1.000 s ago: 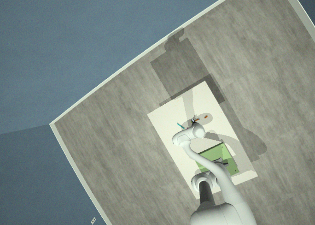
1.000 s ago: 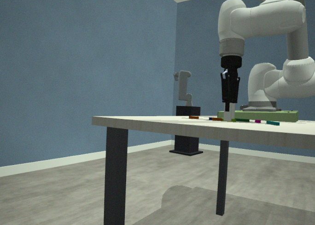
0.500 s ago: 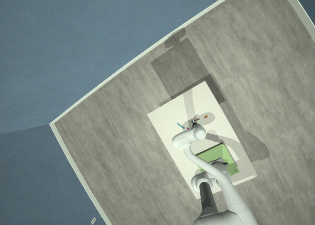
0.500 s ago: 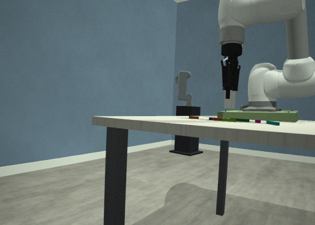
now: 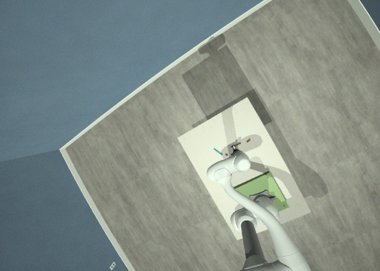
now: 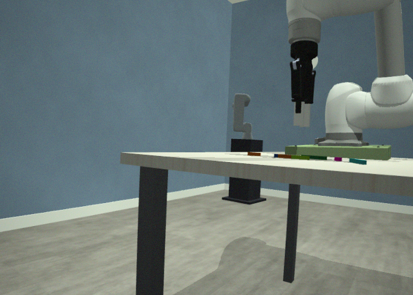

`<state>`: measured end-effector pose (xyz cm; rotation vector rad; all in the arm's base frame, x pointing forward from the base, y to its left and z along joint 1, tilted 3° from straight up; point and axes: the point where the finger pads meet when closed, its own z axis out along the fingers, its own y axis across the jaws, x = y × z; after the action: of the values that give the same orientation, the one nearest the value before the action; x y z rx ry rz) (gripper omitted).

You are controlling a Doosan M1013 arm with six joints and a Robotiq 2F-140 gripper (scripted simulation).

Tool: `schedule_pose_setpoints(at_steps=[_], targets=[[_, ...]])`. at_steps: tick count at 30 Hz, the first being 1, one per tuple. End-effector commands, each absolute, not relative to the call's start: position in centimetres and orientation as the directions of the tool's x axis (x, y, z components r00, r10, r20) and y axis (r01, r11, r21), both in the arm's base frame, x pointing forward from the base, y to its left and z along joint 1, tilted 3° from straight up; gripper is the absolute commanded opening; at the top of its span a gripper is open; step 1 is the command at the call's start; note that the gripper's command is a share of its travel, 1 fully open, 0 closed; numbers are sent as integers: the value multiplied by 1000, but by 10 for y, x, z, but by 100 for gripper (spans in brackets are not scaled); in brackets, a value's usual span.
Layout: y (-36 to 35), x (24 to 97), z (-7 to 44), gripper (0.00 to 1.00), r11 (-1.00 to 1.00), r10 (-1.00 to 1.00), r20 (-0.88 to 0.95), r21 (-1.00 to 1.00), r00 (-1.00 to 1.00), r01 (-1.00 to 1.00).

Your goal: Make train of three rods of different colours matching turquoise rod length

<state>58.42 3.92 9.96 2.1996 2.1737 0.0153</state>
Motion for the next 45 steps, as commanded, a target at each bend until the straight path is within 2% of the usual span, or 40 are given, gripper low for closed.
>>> schedule_pose_setpoints(at_steps=[1,25,45], targets=[[39,584,100,100,-11,1000,-27,42,12,999],[39,584,103,100,-11,1000,-27,42,12,999],[41,581,169,100,-11,1000,-27,42,12,999]])
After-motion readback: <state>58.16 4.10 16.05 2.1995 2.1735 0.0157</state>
